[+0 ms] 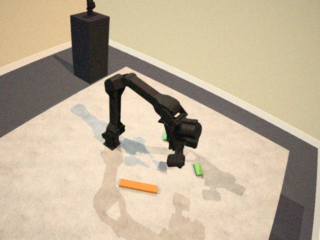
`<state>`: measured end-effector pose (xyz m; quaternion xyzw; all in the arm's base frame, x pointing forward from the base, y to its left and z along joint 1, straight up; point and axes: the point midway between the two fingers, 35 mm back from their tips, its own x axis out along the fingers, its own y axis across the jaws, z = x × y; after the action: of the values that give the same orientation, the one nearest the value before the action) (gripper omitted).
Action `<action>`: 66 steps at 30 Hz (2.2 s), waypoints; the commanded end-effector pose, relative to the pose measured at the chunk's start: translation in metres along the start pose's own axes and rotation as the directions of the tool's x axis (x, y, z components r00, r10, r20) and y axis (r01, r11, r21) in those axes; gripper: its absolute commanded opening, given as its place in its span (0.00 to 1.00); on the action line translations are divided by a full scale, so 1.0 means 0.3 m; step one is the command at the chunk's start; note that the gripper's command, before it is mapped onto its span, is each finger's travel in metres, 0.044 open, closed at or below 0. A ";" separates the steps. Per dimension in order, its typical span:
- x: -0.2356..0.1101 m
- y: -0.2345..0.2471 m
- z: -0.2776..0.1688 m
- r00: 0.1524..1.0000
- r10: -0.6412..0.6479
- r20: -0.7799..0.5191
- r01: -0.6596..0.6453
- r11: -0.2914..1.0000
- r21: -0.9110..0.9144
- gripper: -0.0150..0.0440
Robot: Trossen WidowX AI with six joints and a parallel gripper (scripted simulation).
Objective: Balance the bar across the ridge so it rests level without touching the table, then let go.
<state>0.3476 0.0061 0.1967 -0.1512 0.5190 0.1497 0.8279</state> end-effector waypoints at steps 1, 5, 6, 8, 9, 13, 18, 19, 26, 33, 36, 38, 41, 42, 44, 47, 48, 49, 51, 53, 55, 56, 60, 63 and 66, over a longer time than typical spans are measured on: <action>0.032 -0.049 -0.073 0.997 -0.006 -0.079 0.005 1.000 -0.011 0.79; 0.058 -0.097 -0.152 0.988 -0.003 -0.157 0.000 1.000 -0.017 0.79; 0.064 -0.108 -0.172 0.984 0.000 -0.177 -0.003 1.000 -0.018 0.79; 0.074 -0.129 -0.213 0.977 0.006 -0.215 -0.010 1.000 -0.020 0.79; 0.079 -0.138 -0.234 0.972 0.009 -0.233 -0.015 1.000 -0.020 0.79; 0.094 -0.172 -0.317 0.952 0.031 -0.305 -0.039 0.999 -0.021 0.79; 0.106 -0.204 -0.419 0.920 0.067 -0.385 -0.080 0.997 -0.016 0.79; 0.107 -0.207 -0.430 0.917 0.072 -0.393 -0.084 0.996 -0.015 0.79; 0.162 -0.206 -0.454 0.915 0.073 -0.396 -0.086 0.996 -0.015 0.79; 0.245 -0.197 -0.493 0.915 0.073 -0.396 -0.086 0.996 -0.015 0.79; 0.247 -0.196 -0.494 0.915 0.073 -0.396 -0.086 0.996 -0.015 0.79; 0.253 -0.196 -0.496 0.915 0.073 -0.396 -0.086 0.996 -0.015 0.79; 0.266 -0.195 -0.502 0.915 0.073 -0.396 -0.086 0.996 -0.015 0.79; 0.271 -0.195 -0.504 0.915 0.073 -0.396 -0.086 0.996 -0.015 0.79; 0.281 -0.194 -0.508 0.915 0.073 -0.396 -0.086 0.996 -0.015 0.79; 0.296 -0.193 -0.515 0.915 0.073 -0.396 -0.086 0.996 -0.015 0.79; 0.301 -0.192 -0.517 0.915 0.073 -0.396 -0.086 0.996 -0.015 0.79; 0.306 -0.192 -0.519 0.915 0.073 -0.396 -0.086 0.996 -0.015 0.79; 0.316 -0.191 -0.524 0.915 0.073 -0.396 -0.086 0.996 -0.015 0.79; 0.322 -0.190 -0.527 0.915 0.073 -0.396 -0.086 0.996 -0.015 0.79; 0.323 -0.190 -0.527 0.915 0.073 -0.396 -0.086 0.996 -0.015 0.79; 0.323 -0.190 -0.527 0.915 0.073 -0.396 -0.086 0.996 -0.015 0.79; 0.323 -0.190 -0.527 0.915 0.073 -0.396 -0.086 0.996 -0.015 0.79; 0.323 -0.190 -0.527 0.915 0.073 -0.396 -0.086 0.996 -0.015 0.79; 0.322 -0.188 -0.526 0.916 0.076 -0.394 -0.087 0.996 -0.008 0.74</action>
<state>0.2823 -0.1005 0.0490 -0.1670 0.6785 0.1572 0.6978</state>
